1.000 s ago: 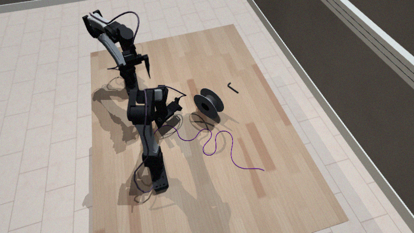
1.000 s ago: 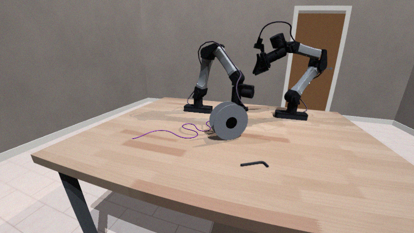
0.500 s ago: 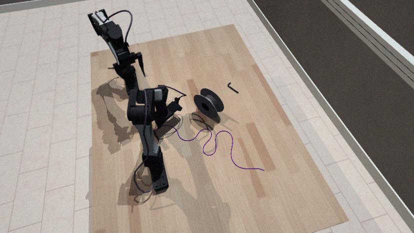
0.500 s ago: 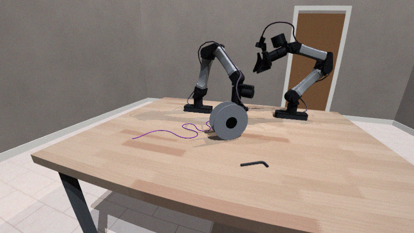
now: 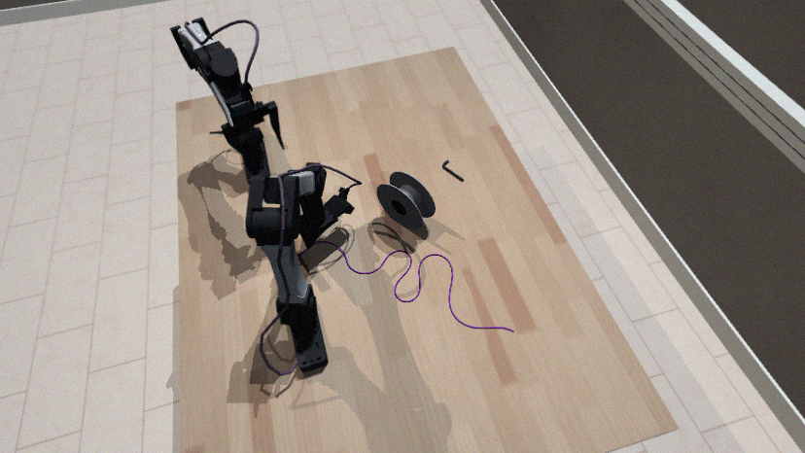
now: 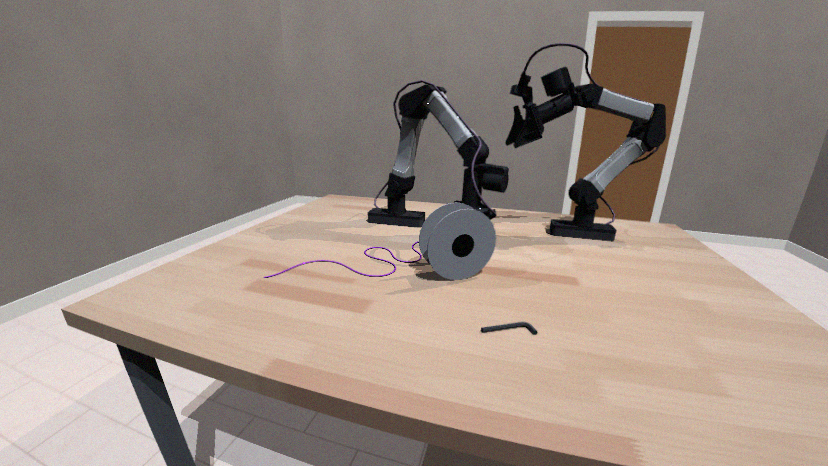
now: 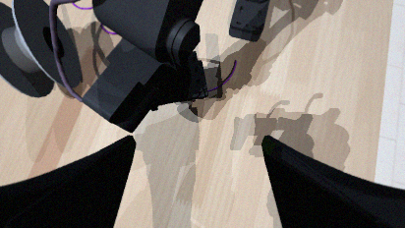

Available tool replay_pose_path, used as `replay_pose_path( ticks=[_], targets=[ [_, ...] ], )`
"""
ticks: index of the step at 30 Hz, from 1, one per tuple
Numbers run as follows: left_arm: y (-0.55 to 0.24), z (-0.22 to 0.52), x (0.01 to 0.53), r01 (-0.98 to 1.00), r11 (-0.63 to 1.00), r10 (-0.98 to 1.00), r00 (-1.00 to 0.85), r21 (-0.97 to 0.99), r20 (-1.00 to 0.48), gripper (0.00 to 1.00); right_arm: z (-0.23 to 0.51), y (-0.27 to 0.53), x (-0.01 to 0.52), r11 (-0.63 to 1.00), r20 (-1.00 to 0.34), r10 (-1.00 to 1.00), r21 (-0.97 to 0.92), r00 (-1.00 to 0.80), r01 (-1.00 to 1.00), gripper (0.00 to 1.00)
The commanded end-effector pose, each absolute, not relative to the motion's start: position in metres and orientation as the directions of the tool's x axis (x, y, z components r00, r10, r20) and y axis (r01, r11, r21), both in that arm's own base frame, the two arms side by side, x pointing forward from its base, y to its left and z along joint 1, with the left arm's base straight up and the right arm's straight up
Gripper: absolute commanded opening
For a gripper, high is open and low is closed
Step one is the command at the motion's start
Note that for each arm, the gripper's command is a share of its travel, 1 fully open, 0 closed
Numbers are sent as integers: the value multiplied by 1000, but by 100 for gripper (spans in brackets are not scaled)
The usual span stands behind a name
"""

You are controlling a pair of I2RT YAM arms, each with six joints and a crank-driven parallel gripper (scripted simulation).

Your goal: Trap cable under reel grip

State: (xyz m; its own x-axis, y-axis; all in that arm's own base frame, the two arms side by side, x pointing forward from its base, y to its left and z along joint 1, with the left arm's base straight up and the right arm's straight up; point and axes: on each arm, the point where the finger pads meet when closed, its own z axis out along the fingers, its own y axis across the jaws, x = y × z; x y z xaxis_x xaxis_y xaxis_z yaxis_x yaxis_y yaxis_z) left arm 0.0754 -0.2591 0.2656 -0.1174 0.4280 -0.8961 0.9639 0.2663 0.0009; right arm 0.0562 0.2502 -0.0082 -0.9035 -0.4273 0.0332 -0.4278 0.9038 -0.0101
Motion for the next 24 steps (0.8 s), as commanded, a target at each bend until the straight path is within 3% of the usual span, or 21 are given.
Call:
replay_pose_path(
  ticks=[1,9,21,23,24],
  targets=[
    [-260,270,77,960,278,413,-120,0,-903,100,37,261,61,905,-19,-425,20,-905,-425,0],
    [-260,270,77,960,278,413,-120,0,-903,100,75,259,60,905,-19,-424,20,-905,-424,0],
    [-260,270,77,960,278,413,-120,0,-903,100,71,257,77,912,-52,-398,80,-916,-401,0],
    [-262,276,80,957,290,392,-112,7,-913,76,73,255,86,919,-67,-376,104,-924,-381,0],
    [-264,277,83,955,295,385,-107,13,-917,75,73,253,91,921,-74,-364,117,-929,-370,0]
  ],
)
